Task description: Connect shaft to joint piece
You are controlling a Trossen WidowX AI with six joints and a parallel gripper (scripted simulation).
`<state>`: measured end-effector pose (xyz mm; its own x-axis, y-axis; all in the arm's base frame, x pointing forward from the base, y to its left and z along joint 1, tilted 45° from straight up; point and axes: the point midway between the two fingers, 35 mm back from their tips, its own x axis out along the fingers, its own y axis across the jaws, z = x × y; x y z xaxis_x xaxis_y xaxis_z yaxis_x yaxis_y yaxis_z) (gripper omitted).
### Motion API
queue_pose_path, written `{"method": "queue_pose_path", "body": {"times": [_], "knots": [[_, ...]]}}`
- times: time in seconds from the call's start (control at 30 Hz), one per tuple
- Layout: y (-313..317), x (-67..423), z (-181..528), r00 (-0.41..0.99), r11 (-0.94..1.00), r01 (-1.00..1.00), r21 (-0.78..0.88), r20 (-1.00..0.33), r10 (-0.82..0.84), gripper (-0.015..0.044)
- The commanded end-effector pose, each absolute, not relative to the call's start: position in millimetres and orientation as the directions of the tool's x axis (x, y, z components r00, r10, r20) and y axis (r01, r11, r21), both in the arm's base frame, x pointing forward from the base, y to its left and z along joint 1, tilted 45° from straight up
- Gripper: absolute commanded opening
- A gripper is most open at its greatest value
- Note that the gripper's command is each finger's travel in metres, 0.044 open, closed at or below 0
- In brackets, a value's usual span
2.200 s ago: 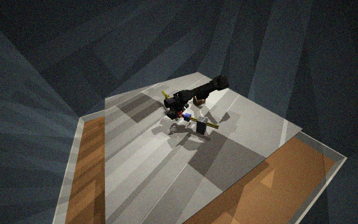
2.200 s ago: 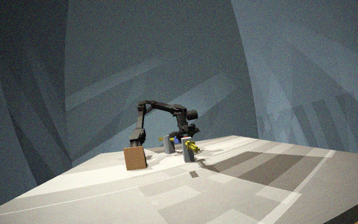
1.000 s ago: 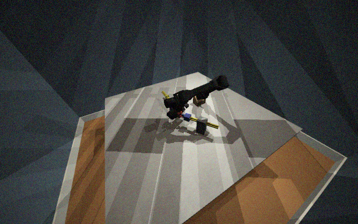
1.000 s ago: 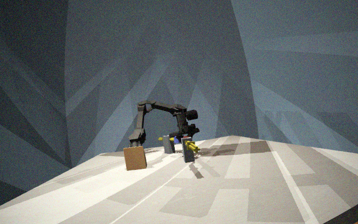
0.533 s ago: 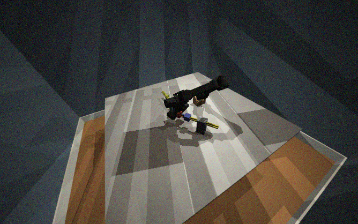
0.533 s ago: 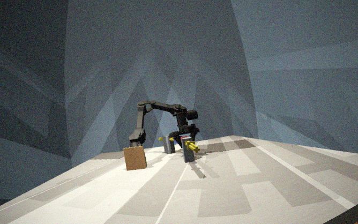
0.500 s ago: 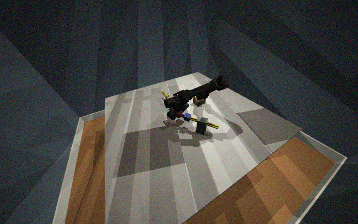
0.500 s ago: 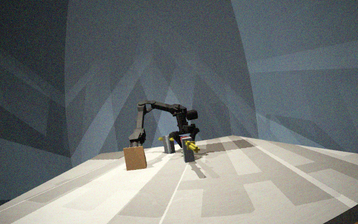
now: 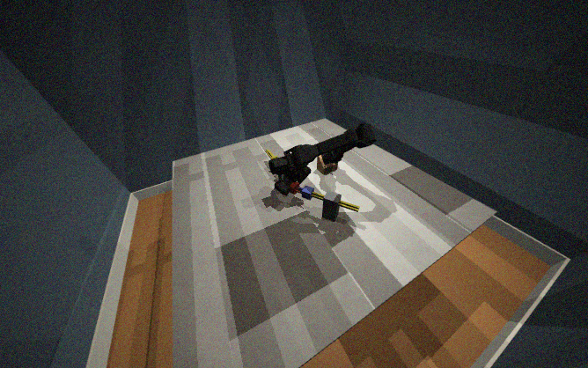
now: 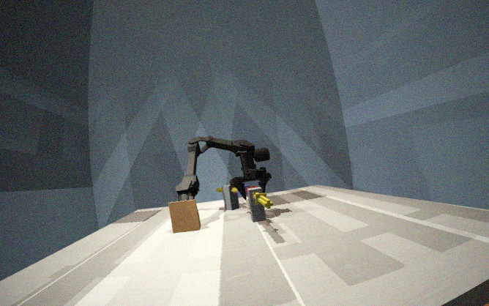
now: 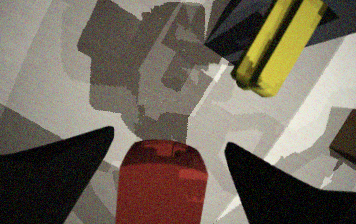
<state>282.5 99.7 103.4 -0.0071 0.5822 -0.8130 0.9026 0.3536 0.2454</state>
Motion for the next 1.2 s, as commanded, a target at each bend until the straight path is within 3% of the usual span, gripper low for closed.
{"method": "queue_pose_path", "body": {"times": [0.0, 0.4, 0.83, 1.17], "knots": [[91.8, 285.8, 116.5, -0.002, 0.353, 0.897, 0.266, -0.796, 0.605, 0.0440], [78.1, 289.1, 126.1, 0.010, 0.421, 0.845, 0.331, -0.796, 0.605, 0.0440], [24.6, 295.7, 174.9, 0.076, 0.620, 0.547, 0.562, -0.771, 0.632, 0.0440], [-8.7, 291.0, 207.2, 0.126, 0.700, 0.295, 0.651, -0.752, 0.646, 0.0440]]}}
